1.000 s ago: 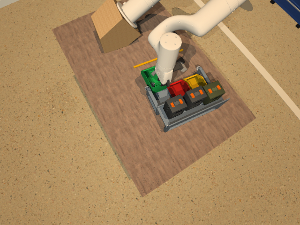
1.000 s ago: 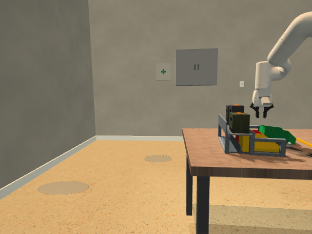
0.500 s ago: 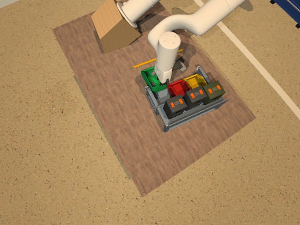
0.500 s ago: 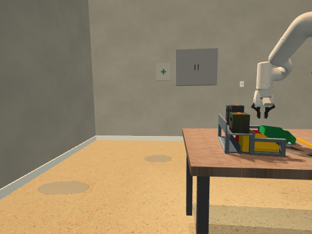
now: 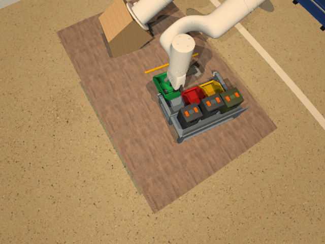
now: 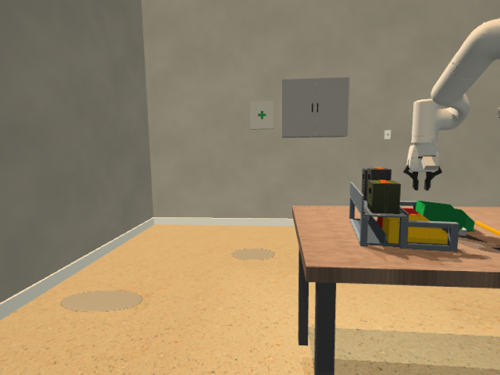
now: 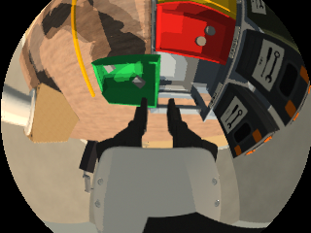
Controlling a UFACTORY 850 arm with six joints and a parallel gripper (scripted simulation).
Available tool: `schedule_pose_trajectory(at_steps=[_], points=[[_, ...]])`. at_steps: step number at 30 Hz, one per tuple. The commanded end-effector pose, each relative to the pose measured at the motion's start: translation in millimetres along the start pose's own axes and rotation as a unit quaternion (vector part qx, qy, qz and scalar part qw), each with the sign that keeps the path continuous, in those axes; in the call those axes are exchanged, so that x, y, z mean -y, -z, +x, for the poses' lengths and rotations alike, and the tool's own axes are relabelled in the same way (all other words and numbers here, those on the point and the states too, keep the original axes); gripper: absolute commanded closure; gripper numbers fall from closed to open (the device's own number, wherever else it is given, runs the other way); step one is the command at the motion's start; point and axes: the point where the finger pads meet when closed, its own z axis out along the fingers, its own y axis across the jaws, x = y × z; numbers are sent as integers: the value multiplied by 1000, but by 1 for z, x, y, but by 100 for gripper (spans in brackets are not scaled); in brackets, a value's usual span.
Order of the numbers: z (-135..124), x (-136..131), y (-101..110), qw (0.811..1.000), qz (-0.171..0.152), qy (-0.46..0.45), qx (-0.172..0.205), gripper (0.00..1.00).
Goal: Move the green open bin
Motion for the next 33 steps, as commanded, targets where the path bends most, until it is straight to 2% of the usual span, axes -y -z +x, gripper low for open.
schedule_pose_trajectory(at_steps=[1,24,29,33], points=[[0,0,1,1000,-1,0,0,67],[0,1,0,1000,-1,0,0,67],[0,2,-10,1000,-1,0,0,67],[0,2,-10,1000,-1,0,0,67]])
